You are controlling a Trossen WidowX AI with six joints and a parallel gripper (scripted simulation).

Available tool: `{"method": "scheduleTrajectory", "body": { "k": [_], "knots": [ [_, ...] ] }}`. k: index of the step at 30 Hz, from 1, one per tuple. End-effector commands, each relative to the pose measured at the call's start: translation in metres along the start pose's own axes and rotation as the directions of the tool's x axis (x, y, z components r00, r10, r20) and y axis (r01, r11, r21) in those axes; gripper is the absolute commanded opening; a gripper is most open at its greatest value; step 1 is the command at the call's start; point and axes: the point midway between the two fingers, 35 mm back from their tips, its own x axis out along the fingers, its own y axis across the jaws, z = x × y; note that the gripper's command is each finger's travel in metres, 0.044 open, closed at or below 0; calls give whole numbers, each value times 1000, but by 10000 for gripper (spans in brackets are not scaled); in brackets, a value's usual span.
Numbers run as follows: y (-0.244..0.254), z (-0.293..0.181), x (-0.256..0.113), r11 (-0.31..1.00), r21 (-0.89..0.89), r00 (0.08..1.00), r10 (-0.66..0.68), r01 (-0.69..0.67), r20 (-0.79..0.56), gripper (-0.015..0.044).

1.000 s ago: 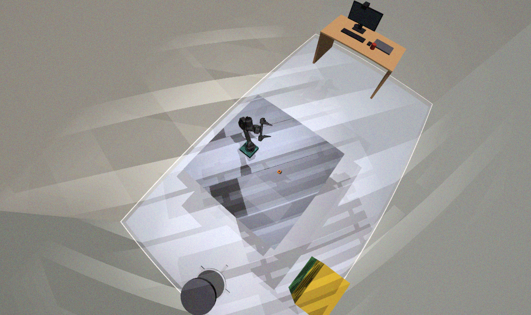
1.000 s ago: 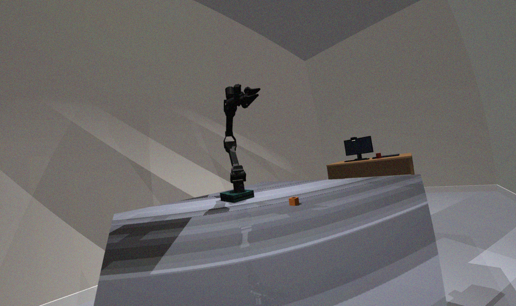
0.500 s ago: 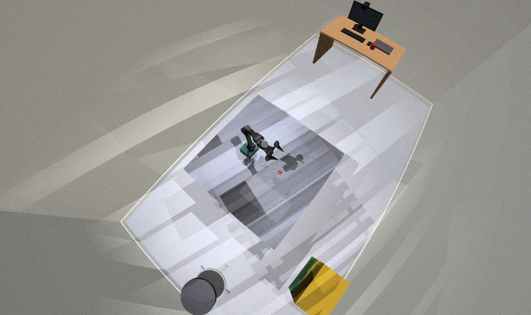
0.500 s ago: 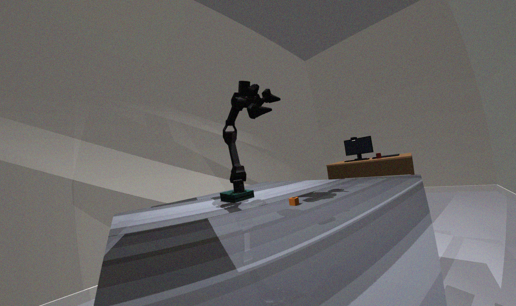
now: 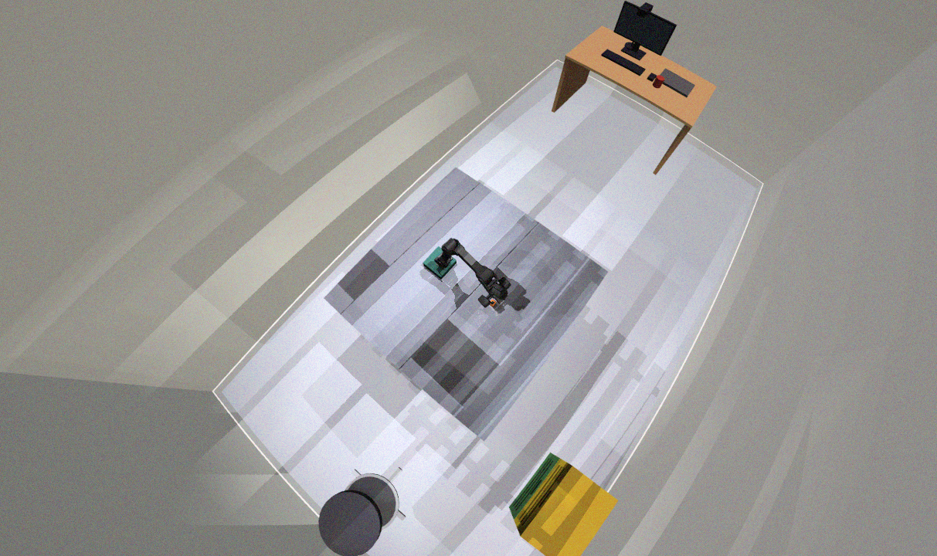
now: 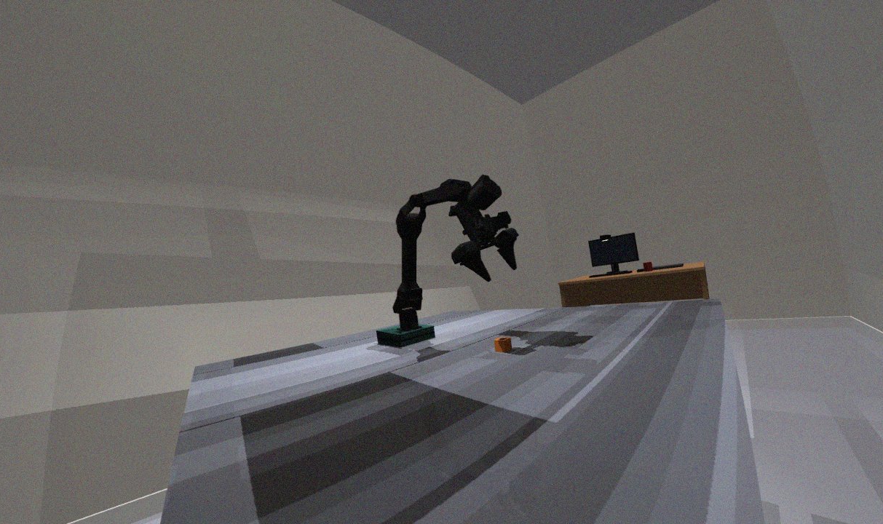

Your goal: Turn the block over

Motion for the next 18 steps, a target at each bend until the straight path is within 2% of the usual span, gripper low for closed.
{"method": "scheduleTrajectory", "body": {
  "k": [1,4,11,15,18],
  "knots": [
    [-9,-34,62,978,-179,960,-149,108,-236,440],
    [-12,-46,79,961,-245,931,-200,126,-305,440],
    [-12,-46,79,961,-245,931,-200,126,-305,440],
    [-19,-56,109,961,-245,931,-200,126,-306,440],
    [-19,-57,112,961,-245,931,-200,126,-306,440]
  ]
}}
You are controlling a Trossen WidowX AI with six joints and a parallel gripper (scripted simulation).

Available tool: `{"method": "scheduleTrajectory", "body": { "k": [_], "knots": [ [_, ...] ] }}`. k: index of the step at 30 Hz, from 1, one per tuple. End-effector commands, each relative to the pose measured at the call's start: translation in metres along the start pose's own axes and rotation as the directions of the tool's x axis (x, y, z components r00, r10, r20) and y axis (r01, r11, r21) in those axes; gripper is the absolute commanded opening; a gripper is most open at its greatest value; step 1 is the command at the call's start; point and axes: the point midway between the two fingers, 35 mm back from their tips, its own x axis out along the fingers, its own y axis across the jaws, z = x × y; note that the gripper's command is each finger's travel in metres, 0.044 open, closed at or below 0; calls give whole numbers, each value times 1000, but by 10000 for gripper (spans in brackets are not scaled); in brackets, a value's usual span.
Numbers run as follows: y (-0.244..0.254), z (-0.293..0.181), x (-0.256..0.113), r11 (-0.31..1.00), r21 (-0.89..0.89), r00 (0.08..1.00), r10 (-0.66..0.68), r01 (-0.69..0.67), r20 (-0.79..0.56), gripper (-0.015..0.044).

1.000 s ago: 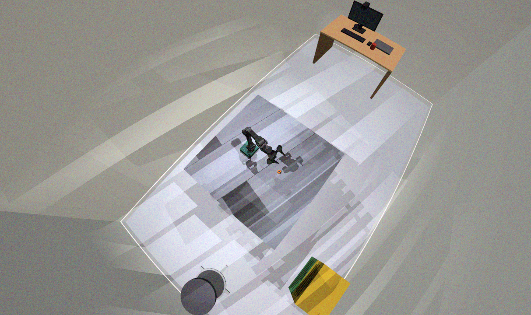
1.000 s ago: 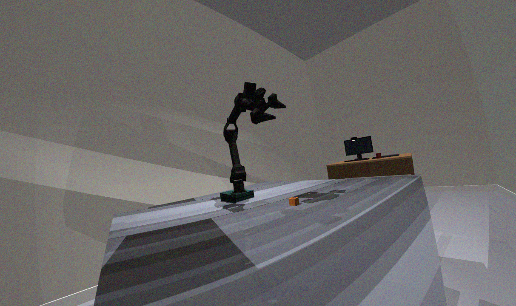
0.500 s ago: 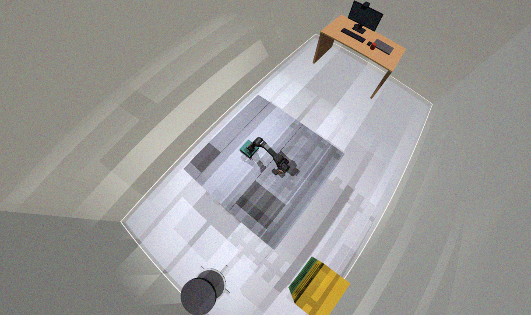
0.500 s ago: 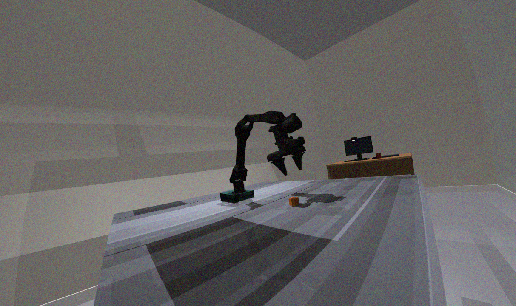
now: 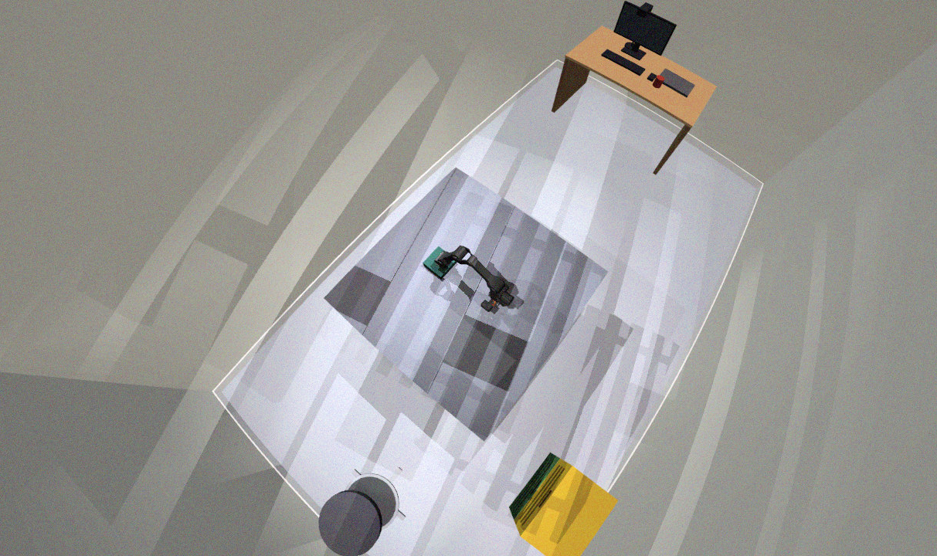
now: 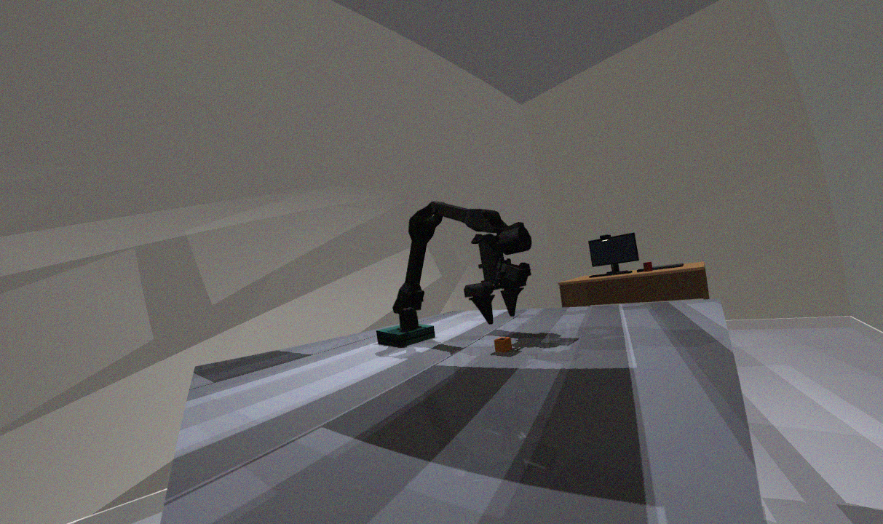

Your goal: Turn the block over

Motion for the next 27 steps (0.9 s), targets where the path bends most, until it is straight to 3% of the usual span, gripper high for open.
{"method": "scheduleTrajectory", "body": {
  "k": [1,27],
  "knots": [
    [-1,-4,16,1000,-6,1000,-6,5,-20,440],
    [-1,-5,57,1000,-6,1000,-5,5,-20,440]
  ]
}}
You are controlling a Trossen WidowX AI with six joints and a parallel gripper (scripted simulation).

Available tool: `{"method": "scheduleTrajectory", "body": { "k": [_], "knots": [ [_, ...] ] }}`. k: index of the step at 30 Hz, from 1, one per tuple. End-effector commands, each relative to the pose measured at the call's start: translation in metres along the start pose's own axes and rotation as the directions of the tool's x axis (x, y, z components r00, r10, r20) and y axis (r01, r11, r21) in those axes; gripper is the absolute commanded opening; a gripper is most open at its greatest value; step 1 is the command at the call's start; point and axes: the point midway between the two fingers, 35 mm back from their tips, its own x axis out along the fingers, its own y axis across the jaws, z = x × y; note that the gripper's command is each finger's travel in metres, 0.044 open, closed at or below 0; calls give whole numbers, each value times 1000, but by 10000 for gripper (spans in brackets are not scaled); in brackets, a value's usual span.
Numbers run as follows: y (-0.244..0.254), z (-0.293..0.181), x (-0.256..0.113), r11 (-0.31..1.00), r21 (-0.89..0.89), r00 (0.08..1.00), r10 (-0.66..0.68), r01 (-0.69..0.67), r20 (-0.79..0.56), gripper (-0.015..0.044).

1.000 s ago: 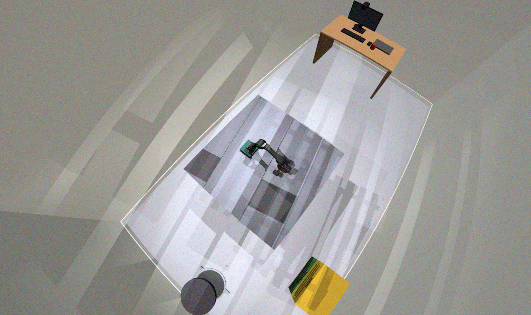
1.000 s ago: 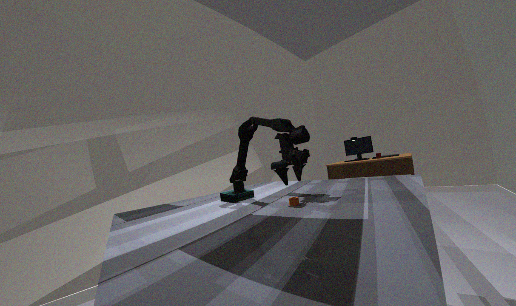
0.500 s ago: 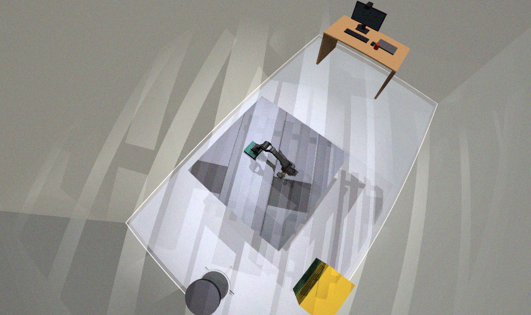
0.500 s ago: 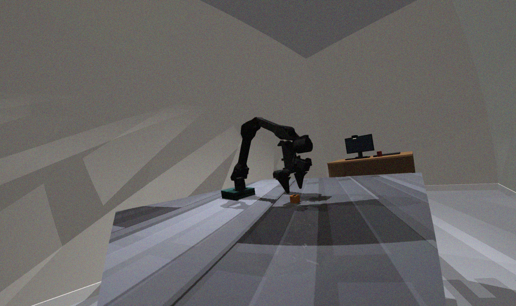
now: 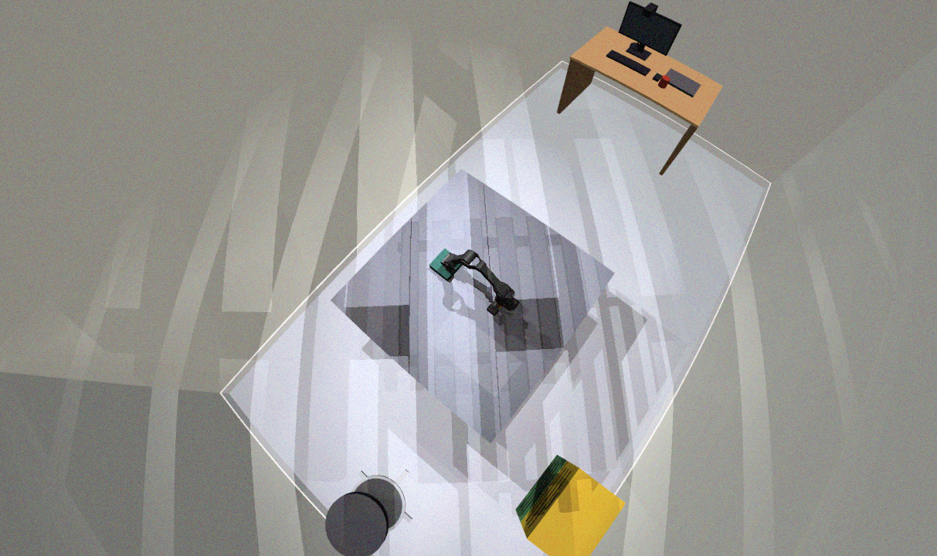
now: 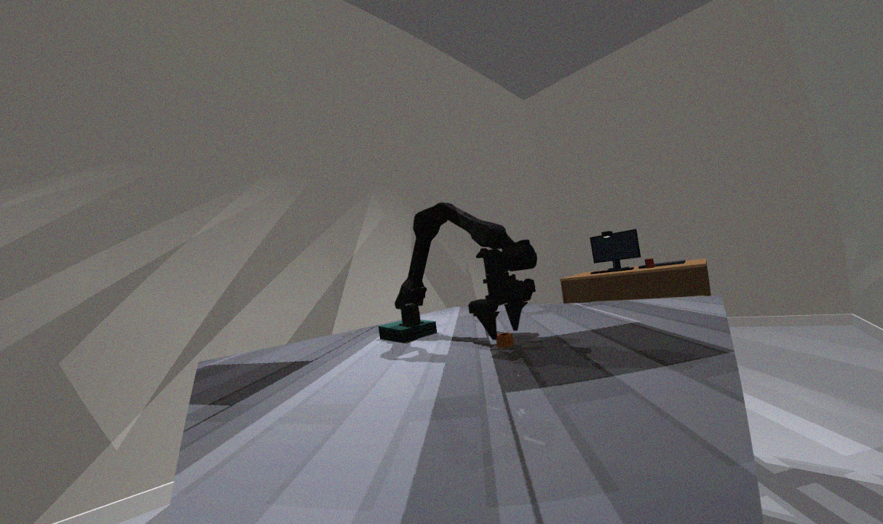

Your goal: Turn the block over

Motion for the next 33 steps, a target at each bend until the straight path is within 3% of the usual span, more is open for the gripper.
{"method": "scheduleTrajectory", "body": {
  "k": [1,6,18,33],
  "knots": [
    [-1,-2,10,1000,-3,1000,-4,4,-8,440],
    [-1,-3,16,1000,-3,1000,-4,4,-8,440],
    [-1,-3,16,1000,-3,1000,-4,4,-8,125],
    [-1,-3,16,1000,-3,1000,-4,4,-8,25]
  ]
}}
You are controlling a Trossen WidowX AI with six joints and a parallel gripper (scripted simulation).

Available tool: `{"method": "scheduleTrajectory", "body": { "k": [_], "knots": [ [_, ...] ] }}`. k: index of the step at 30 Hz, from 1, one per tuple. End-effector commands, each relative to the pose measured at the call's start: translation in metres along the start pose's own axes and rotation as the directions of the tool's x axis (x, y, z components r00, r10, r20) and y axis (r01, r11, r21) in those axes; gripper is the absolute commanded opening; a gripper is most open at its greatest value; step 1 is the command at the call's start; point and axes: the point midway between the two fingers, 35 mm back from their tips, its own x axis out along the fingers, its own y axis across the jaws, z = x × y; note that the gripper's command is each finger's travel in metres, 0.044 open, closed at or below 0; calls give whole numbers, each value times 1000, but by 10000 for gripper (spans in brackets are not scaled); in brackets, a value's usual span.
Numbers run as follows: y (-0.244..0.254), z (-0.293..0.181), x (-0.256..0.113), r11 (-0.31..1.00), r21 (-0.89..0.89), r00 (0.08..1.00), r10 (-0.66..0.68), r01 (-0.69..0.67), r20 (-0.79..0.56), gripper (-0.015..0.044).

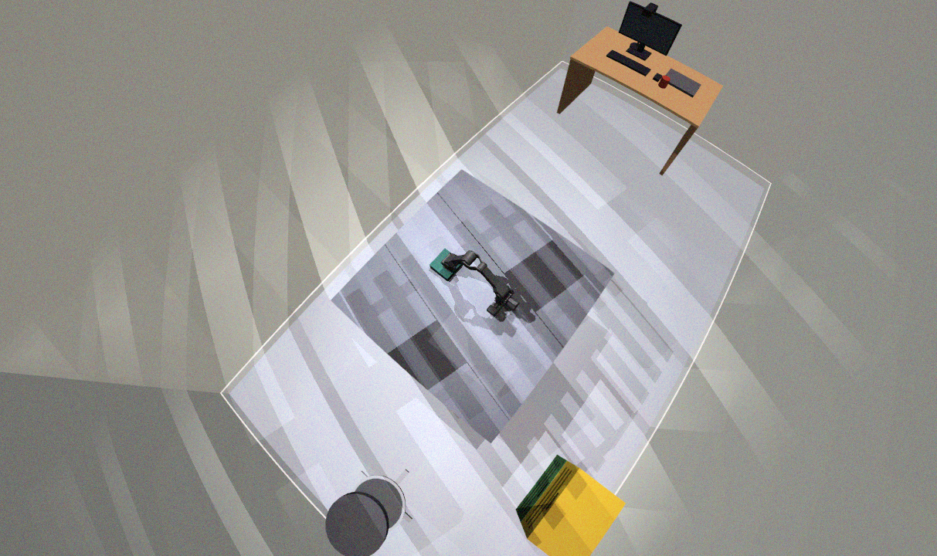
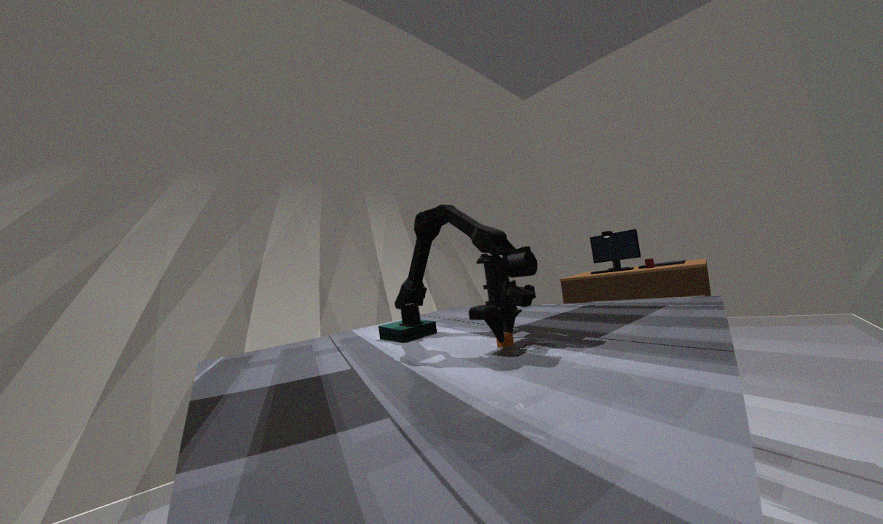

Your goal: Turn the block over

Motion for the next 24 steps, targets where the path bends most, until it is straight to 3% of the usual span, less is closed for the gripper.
{"method": "scheduleTrajectory", "body": {
  "k": [1,7,12,24],
  "knots": [
    [0,0,-1,1000,-3,1000,-3,3,0,0],
    [0,0,-29,1000,-3,1000,-3,3,0,0],
    [0,0,-29,1000,-3,1000,-2,2,9,0],
    [0,3,-21,1000,-4,984,-2,3,179,0]
  ]
}}
